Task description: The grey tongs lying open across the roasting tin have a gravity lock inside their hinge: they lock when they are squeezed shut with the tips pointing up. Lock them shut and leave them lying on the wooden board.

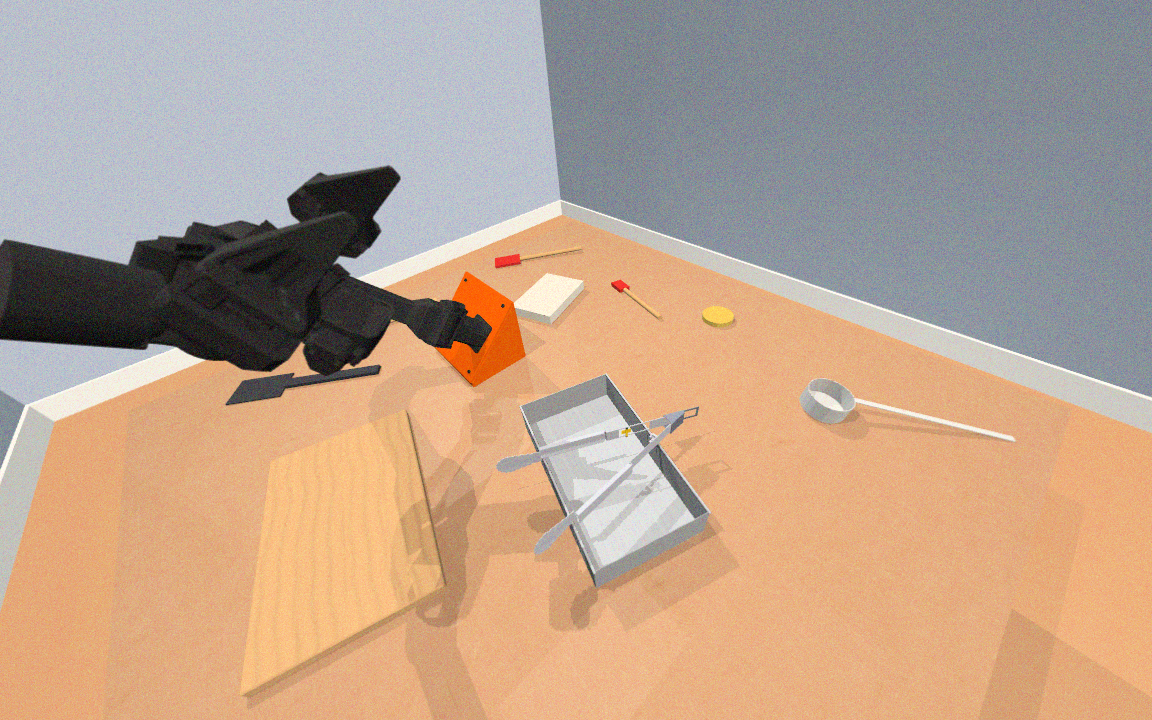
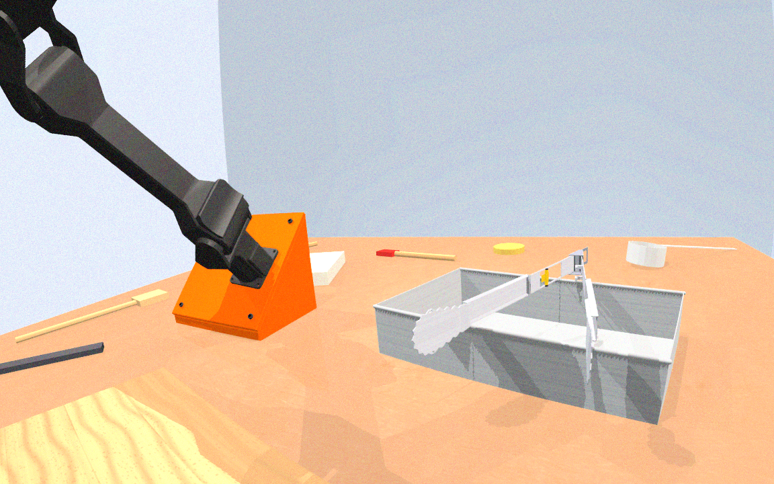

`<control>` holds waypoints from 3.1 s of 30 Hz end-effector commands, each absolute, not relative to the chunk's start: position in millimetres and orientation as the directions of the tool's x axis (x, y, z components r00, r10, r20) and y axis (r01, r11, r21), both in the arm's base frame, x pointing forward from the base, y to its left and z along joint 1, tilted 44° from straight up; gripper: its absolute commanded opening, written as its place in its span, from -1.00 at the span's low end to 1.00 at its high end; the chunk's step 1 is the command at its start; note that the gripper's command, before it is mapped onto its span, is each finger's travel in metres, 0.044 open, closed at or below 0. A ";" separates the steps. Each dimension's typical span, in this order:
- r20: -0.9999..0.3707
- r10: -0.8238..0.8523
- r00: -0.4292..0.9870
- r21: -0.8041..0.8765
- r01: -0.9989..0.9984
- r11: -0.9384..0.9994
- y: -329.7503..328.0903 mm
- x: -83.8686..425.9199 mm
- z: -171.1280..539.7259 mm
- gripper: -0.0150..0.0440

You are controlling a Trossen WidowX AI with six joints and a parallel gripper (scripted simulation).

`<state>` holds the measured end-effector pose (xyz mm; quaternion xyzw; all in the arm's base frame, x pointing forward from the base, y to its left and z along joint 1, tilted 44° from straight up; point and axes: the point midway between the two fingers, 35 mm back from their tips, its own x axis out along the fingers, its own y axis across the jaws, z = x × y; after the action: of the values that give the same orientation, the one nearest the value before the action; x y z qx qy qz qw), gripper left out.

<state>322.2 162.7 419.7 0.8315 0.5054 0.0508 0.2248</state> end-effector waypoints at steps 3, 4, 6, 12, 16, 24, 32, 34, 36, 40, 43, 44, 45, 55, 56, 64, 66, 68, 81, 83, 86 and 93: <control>-0.162 0.854 0.495 0.452 0.806 -0.382 163.2 328.4 414.4 1.00; -0.181 0.844 0.504 0.479 0.795 -0.372 164.0 334.1 408.9 1.00; -0.238 0.820 0.521 0.545 0.770 -0.331 168.1 350.3 389.9 1.00; -0.506 0.655 0.561 0.751 0.661 0.014 171.0 400.6 314.3 1.00; -0.694 0.495 0.523 0.716 0.578 0.392 168.8 421.1 256.3 1.00; -0.914 0.164 0.371 0.277 0.276 0.920 156.5 430.7 168.1 1.00; -0.955 -0.234 0.185 -0.286 -0.350 0.892 136.1 422.0 98.8 1.00; -0.928 -0.345 0.144 -0.365 -0.544 0.755 130.3 418.6 84.3 1.00; -0.886 -0.449 0.113 -0.398 -0.683 0.612 124.8 415.5 72.2 1.00; -0.791 -0.606 0.085 -0.334 -0.889 0.313 117.1 411.6 56.5 1.00; -0.740 -0.668 0.082 -0.215 -0.969 0.119 114.5 410.6 50.8 1.00; -0.732 -0.676 0.082 -0.188 -0.979 0.084 114.2 410.5 50.1 1.00; -0.729 -0.679 0.083 -0.178 -0.981 0.072 114.1 410.5 49.9 1.00; -0.729 -0.679 0.083 -0.178 -0.981 0.072 114.1 410.5 49.9 1.00; -0.729 -0.679 0.083 -0.178 -0.981 0.072 114.1 410.5 49.9 1.00; -0.729 -0.679 0.082 -0.178 -0.981 0.072 109.3 404.9 53.6 1.00; -0.729 -0.679 0.082 -0.178 -0.981 0.072 108.6 404.1 54.1 1.00; -0.729 -0.679 0.082 -0.178 -0.981 0.072 108.5 404.9 54.3 1.00; -0.730 -0.679 0.083 -0.178 -0.981 0.072 98.7 409.1 42.9 1.00; -0.730 -0.679 0.083 -0.178 -0.981 0.072 96.6 409.7 40.5 1.00; -0.730 -0.679 0.083 -0.178 -0.981 0.072 93.4 410.5 36.8 1.00; -0.730 -0.679 0.083 -0.179 -0.981 0.072 85.9 412.2 28.4 1.00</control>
<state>412.8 88.1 31.6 0.6424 -0.6434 -0.2144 -0.3569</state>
